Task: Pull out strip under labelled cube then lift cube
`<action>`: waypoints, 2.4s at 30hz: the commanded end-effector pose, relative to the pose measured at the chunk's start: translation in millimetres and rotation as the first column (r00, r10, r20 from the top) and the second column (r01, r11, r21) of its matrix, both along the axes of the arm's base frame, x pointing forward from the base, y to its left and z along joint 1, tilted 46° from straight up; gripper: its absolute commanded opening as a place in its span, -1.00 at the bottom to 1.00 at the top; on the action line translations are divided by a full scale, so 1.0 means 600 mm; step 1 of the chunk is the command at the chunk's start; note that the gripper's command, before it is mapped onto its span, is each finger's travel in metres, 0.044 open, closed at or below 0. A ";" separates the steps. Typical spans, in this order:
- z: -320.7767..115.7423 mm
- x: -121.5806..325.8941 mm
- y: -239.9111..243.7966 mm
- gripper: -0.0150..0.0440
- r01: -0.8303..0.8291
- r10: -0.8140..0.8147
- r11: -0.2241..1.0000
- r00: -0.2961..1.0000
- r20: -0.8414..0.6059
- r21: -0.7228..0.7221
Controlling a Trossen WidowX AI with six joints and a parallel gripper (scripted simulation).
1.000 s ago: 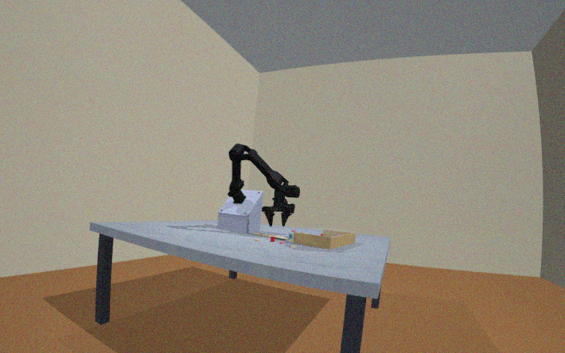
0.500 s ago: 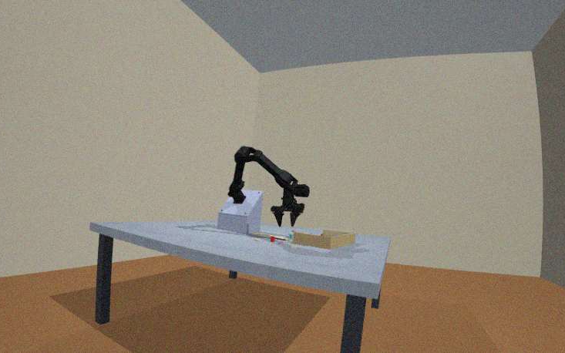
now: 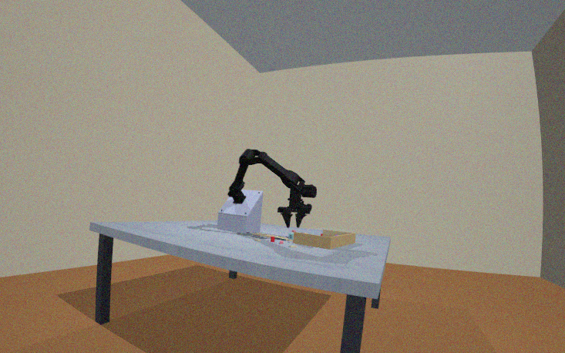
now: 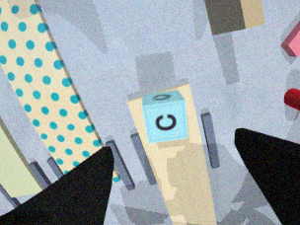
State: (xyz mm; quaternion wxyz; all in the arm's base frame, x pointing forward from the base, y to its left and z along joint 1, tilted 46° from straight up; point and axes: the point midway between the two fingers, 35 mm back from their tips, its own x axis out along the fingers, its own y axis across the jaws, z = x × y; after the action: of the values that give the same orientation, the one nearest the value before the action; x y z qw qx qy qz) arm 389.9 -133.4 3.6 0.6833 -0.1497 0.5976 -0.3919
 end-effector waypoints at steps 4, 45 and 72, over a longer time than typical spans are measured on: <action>-0.016 0.002 -0.015 0.36 -0.001 0.001 1.000 1.000 -0.008 -0.003; -0.060 0.001 -0.064 -0.07 0.003 -0.003 1.000 1.000 0.000 -0.008; -0.027 -0.095 0.007 -0.49 -0.001 0.001 1.000 1.000 -0.012 -0.003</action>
State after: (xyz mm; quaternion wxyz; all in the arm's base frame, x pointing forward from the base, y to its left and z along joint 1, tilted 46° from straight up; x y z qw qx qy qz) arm 337.1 -131.4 -15.9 0.6784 -0.1544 0.6042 -0.3883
